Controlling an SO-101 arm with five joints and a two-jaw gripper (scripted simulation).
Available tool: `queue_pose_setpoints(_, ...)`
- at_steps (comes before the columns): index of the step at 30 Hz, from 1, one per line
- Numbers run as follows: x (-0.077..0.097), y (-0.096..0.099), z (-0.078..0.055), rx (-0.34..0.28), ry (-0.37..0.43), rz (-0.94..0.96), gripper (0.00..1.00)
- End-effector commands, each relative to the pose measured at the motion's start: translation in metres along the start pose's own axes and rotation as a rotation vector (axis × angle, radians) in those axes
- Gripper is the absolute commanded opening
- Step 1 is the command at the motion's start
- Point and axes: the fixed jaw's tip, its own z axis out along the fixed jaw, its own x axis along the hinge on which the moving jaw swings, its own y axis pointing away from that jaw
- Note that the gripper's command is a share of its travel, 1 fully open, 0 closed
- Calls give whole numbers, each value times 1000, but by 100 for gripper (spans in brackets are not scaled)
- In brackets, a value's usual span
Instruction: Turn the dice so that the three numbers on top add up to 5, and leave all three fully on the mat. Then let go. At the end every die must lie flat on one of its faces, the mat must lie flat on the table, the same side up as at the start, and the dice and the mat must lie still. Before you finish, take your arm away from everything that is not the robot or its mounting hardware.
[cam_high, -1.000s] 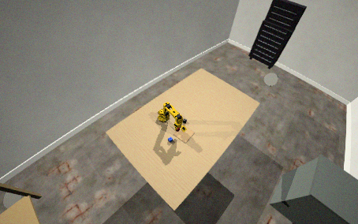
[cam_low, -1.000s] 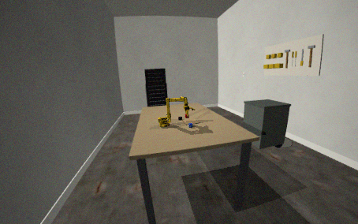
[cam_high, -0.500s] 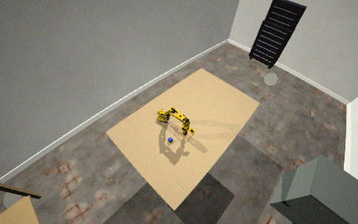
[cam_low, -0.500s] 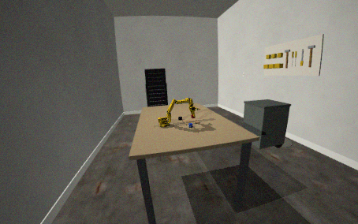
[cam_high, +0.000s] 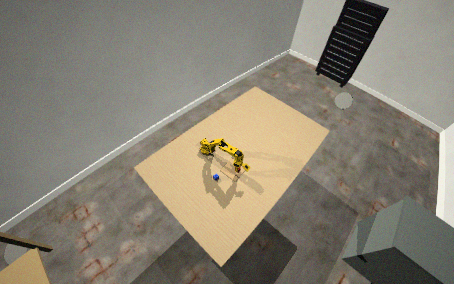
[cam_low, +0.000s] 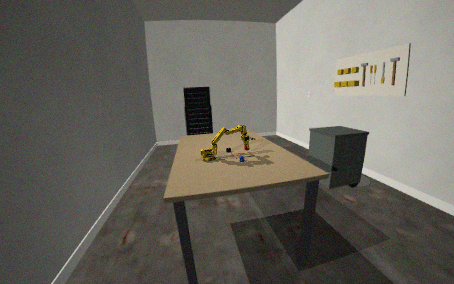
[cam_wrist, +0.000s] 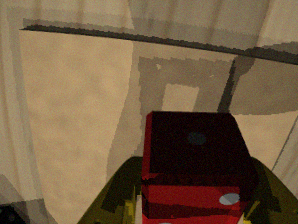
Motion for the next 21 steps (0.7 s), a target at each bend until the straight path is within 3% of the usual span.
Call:
queue_pose_setpoints(1,-7,2,-12,4,-53,-16,0)
queue_pose_setpoints(14,-7,2,-12,4,-53,-16,0)
queue_pose_setpoints(15,-13,6,-18,6,-91,-33,0)
queue_pose_setpoints(21,-13,6,-18,6,-91,-33,0)
